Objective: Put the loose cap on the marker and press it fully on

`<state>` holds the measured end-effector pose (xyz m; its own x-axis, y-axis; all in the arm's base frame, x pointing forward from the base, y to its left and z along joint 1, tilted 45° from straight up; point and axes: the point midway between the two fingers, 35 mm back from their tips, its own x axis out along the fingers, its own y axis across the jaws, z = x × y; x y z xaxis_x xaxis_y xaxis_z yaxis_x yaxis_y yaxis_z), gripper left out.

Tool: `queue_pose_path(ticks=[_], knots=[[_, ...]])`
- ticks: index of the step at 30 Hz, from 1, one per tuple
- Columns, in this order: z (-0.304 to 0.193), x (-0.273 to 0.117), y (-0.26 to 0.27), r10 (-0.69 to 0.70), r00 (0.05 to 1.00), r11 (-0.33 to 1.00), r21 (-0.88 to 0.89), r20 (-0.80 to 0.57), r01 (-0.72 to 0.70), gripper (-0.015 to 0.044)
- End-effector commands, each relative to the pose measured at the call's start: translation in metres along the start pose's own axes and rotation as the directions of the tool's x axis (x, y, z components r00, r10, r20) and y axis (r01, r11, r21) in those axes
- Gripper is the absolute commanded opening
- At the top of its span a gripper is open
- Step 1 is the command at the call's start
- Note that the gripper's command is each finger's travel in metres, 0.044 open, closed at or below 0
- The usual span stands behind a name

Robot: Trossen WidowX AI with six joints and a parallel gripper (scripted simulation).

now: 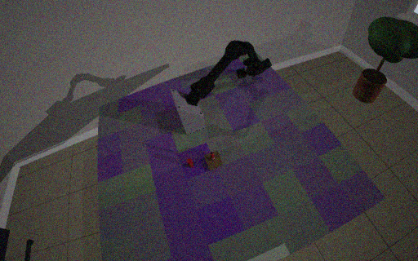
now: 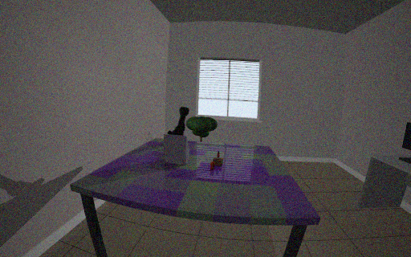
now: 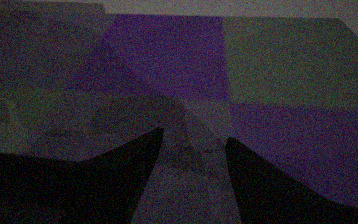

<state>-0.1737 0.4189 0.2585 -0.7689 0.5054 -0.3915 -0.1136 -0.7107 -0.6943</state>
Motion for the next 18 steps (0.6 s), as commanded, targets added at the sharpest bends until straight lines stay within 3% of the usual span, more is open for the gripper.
queue_pose_path(ticks=[1, 9, 18], knots=[[-0.021, -0.036, -0.020, -0.095, 0.993, 0.994, 0.048, -0.070, 0.098, 0.0235], [-0.066, -0.106, -0.051, -0.262, 0.938, 0.950, 0.110, -0.225, 0.292, 0.0235], [-0.123, -0.214, -0.075, -0.446, 0.770, 0.827, 0.118, -0.455, 0.549, 0.0235]])
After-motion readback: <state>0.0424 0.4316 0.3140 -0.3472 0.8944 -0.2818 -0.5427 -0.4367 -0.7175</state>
